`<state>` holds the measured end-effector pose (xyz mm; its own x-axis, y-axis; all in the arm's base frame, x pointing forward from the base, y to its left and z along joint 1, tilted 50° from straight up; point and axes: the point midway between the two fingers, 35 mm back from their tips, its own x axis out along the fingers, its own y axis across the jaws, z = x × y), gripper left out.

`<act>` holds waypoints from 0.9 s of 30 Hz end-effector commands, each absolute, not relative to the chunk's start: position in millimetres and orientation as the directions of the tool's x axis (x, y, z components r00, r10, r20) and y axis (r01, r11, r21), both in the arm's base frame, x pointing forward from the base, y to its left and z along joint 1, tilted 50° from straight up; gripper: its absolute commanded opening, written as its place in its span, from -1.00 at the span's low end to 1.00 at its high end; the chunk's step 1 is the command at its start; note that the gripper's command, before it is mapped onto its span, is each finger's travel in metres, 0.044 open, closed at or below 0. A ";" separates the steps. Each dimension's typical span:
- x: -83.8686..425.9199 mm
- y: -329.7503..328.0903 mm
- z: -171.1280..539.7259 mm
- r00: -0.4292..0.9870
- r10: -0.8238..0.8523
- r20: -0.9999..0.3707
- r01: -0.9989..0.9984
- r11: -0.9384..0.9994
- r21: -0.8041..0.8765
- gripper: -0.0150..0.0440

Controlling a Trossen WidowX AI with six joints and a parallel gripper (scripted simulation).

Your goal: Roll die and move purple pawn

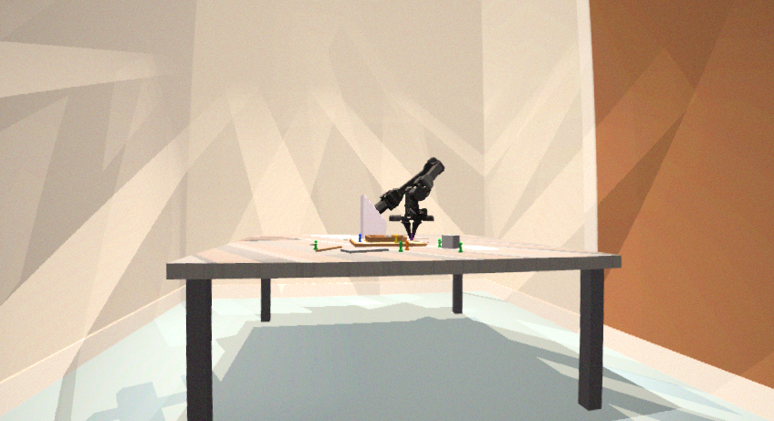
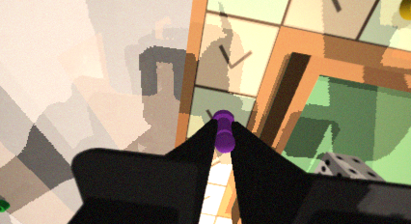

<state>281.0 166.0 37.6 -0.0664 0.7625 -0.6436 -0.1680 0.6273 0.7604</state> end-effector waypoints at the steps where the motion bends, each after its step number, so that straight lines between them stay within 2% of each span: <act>1: 286.8 152.4 46.6 -0.060 0.758 -0.650 -0.171 0.633 0.755 -0.49; 18: 290.0 73.4 112.6 -0.062 0.759 -0.648 -0.170 0.631 0.757 -0.49; 27: 280.5 77.4 111.3 -0.062 0.759 -0.648 -0.170 0.631 0.757 -0.49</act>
